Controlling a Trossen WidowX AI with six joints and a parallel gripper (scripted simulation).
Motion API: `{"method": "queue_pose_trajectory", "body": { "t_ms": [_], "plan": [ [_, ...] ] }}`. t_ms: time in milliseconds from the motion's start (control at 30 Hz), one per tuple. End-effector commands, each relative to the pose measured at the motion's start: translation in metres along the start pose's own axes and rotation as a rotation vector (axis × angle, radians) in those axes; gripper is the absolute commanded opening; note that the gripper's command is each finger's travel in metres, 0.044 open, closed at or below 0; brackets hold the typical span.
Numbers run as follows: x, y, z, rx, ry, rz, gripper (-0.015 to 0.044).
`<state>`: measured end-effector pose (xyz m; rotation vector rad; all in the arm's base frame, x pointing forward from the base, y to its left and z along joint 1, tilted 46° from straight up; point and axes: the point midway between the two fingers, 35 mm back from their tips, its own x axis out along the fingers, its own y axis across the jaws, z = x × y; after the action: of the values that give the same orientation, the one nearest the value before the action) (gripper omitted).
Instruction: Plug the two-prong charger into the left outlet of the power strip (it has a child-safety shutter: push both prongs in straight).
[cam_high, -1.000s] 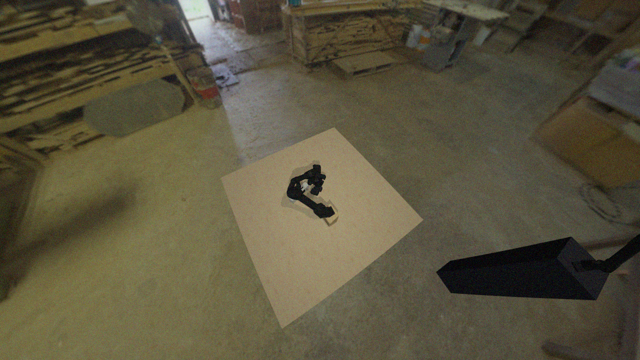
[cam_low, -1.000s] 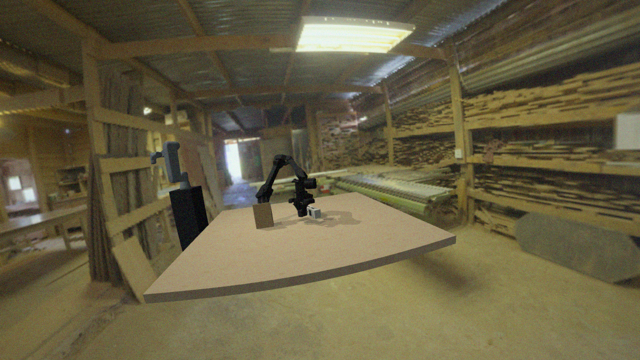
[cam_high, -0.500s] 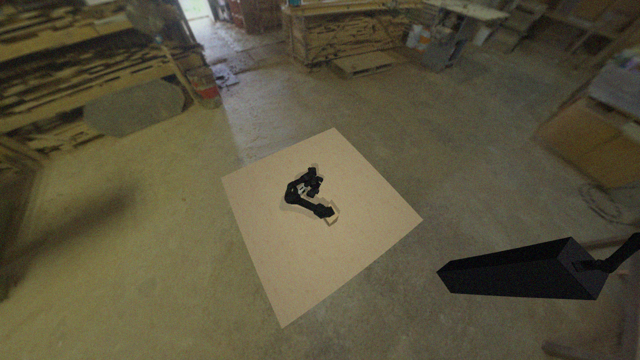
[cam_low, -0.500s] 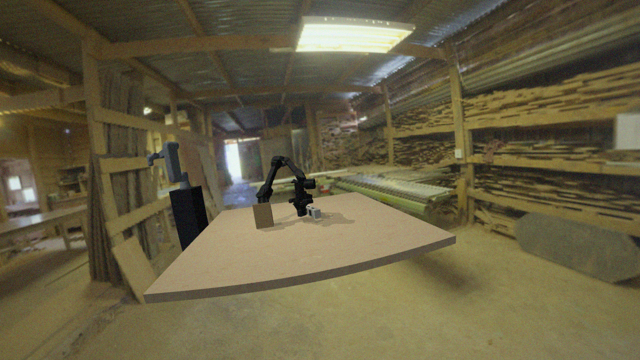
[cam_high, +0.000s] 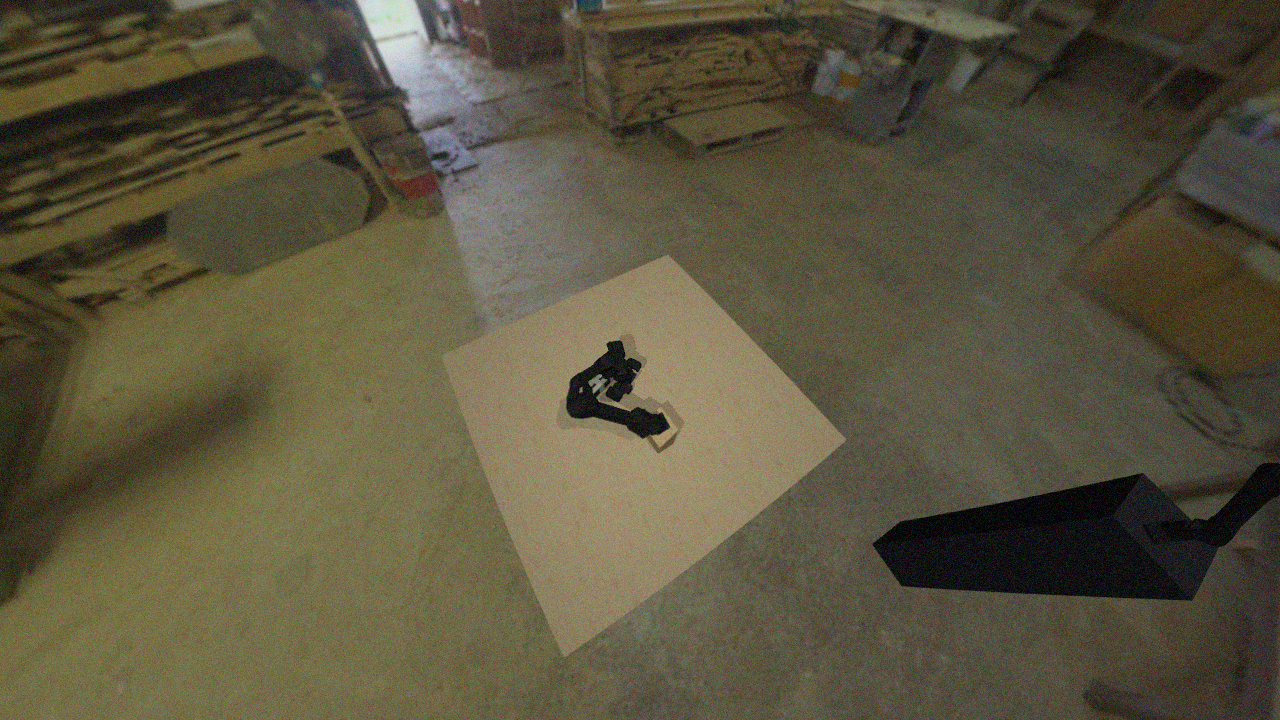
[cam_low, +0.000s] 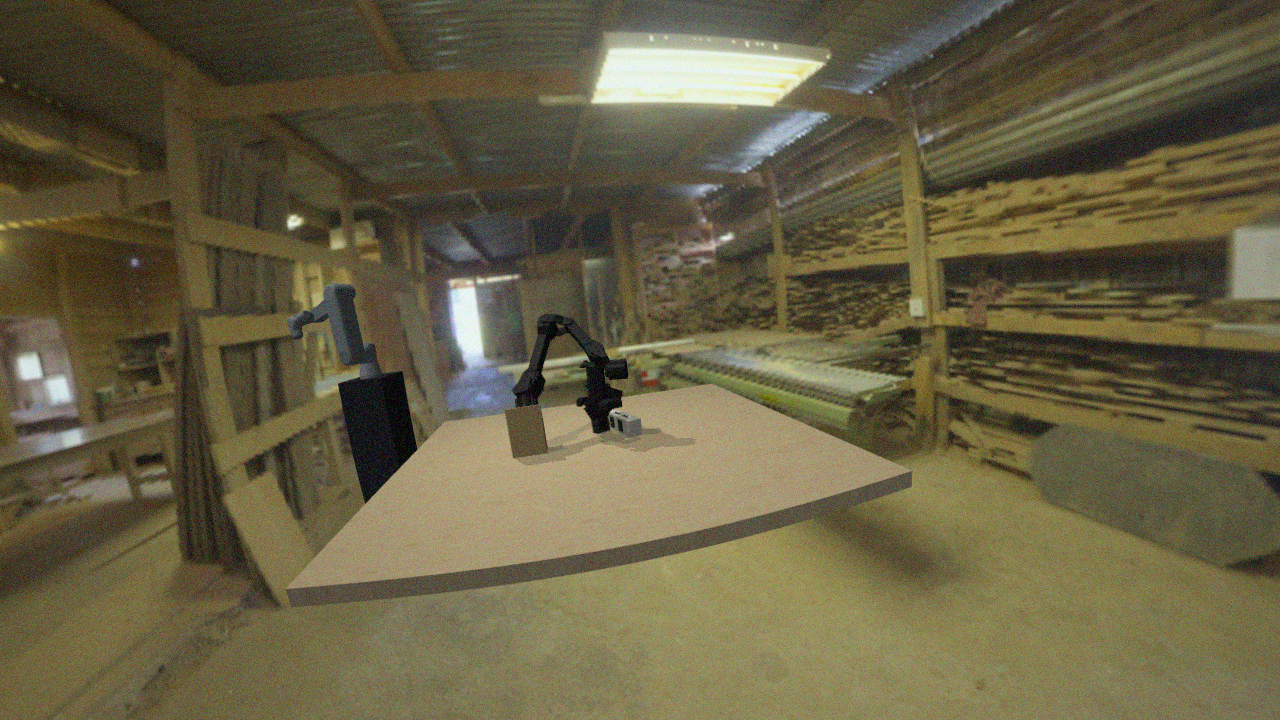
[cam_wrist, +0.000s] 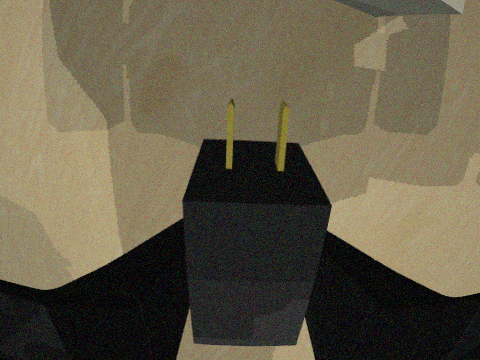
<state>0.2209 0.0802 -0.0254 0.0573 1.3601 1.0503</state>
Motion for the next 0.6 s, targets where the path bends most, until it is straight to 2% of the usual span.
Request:
{"method": "queue_pose_trajectory", "body": {
  "t_ms": [0, 567],
  "plan": [
    [0.002, 0.011, 0.002, 0.022, -0.002, 0.007, 0.0000],
    [0.010, 0.048, 0.005, 0.094, -0.004, 0.030, 0.0000]
  ]
}}
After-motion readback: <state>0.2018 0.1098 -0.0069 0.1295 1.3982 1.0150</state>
